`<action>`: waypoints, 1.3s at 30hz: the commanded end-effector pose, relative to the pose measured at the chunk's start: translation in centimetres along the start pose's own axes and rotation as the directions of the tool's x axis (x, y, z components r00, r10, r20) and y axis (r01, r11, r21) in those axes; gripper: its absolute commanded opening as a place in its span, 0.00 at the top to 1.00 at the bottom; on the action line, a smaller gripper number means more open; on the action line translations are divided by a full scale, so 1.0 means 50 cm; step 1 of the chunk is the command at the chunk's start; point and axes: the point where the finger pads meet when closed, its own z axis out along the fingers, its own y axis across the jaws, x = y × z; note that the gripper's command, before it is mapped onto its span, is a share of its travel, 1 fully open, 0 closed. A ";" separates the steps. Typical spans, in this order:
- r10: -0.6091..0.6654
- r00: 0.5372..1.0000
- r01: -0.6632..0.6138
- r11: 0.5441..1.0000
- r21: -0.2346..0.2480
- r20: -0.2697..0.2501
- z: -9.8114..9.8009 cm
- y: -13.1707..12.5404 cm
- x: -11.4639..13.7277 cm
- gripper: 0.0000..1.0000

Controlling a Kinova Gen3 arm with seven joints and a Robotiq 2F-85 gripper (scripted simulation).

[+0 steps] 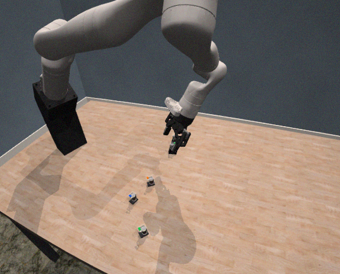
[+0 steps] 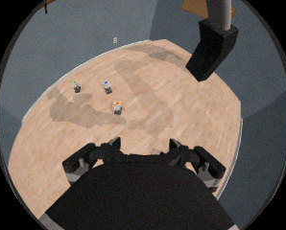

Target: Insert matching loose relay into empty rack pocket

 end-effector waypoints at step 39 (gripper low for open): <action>-0.176 0.983 0.169 0.978 0.124 0.052 0.012 0.019 -0.045 0.00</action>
